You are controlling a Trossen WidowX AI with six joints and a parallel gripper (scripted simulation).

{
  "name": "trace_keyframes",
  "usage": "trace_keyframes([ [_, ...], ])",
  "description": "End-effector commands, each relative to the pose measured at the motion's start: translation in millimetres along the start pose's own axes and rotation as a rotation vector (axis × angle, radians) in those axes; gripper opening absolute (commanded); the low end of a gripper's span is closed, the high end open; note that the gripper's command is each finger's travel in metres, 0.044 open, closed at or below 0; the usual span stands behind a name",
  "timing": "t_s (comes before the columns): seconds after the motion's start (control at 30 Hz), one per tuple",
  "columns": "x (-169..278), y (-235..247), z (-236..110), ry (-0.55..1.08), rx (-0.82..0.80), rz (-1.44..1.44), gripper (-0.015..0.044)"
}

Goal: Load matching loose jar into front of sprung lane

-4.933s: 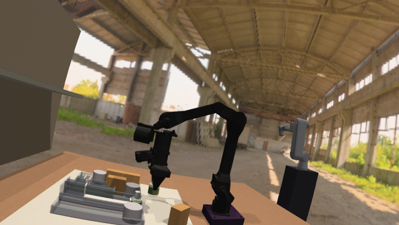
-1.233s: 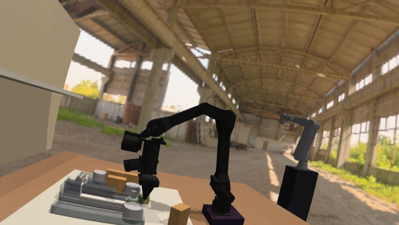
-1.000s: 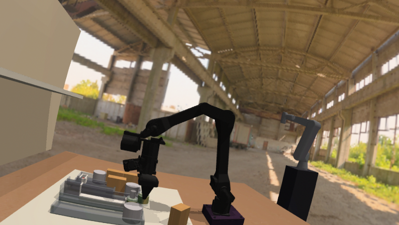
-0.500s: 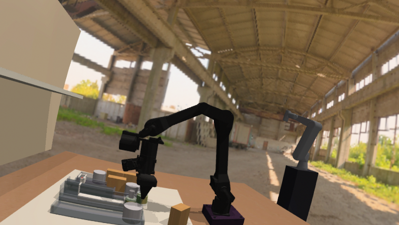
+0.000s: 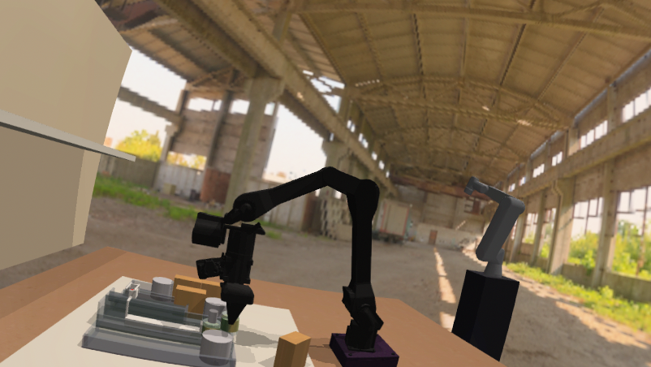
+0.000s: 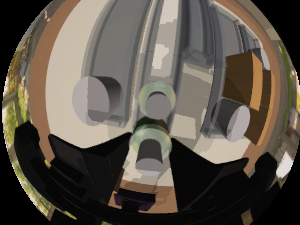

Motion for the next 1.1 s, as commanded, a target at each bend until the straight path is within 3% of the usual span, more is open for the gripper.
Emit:
trace_keyframes([
  [0.0, -7.0, -2.5, -3.8, -0.031, 0.016, 0.005, 0.0000],
  [1.07, -16.7, -5.2, -7.1, -0.031, 0.016, 0.005, 0.0000],
])
Point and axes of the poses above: the point midway between the two fingers, 35 mm back from their tips, its own z axis out along the fingers, its own y axis across the jaws, x = y × z, the point moved 10 cm from there along -z, back along the fingers, and after that the axes turned 15 degrees about -z, right-handed, at the moved point
